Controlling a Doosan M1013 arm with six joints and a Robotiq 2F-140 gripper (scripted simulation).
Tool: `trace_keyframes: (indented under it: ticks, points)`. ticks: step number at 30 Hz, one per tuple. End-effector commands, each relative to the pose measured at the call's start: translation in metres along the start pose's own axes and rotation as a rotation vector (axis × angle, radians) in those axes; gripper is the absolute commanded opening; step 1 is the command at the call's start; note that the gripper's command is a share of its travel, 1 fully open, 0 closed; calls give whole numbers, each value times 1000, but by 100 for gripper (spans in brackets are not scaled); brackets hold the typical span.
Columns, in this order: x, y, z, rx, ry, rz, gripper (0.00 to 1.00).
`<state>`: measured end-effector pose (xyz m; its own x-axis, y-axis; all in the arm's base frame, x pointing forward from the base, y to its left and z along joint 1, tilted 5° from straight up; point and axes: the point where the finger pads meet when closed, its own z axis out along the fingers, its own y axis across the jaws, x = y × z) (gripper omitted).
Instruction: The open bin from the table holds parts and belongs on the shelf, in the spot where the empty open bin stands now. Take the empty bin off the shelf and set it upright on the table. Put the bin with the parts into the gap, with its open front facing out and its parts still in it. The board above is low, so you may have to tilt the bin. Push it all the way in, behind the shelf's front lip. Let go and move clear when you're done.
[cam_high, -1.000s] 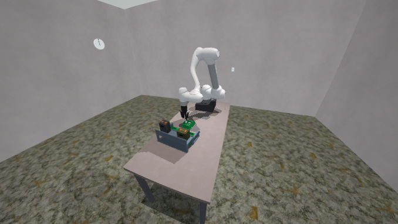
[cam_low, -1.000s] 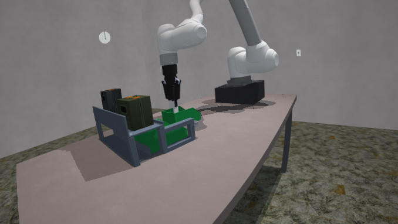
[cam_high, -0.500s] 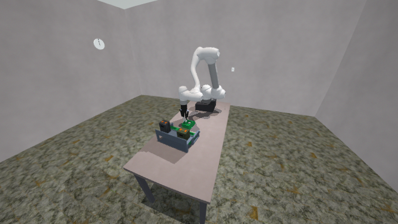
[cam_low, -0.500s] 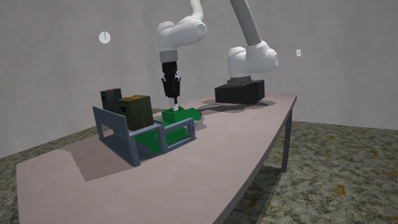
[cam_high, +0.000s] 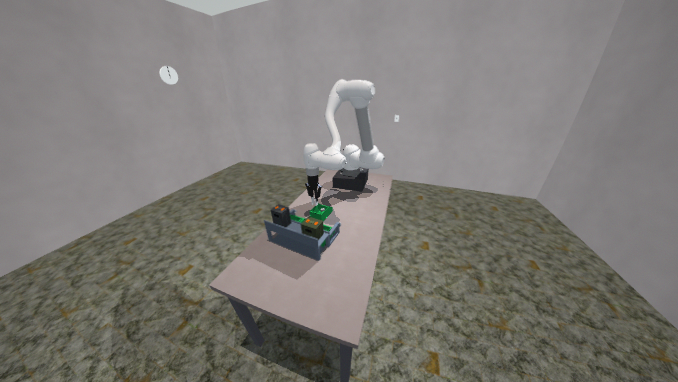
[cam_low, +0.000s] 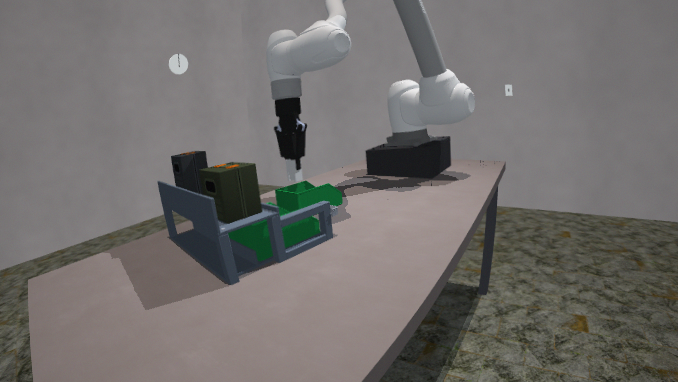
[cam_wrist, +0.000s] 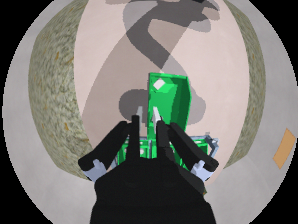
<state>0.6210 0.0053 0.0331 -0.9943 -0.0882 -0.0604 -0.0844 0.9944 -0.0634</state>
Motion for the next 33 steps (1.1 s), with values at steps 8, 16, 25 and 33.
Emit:
trace_keyframes:
  ticks: [8,16,25,33]
  points:
    - [0,1,-22,-2,1,-4,24]
    - [0,1,-33,-2,1,-4,24]
    - [0,1,-46,-2,1,-4,24]
    - [-1,1,-52,-2,1,-4,24]
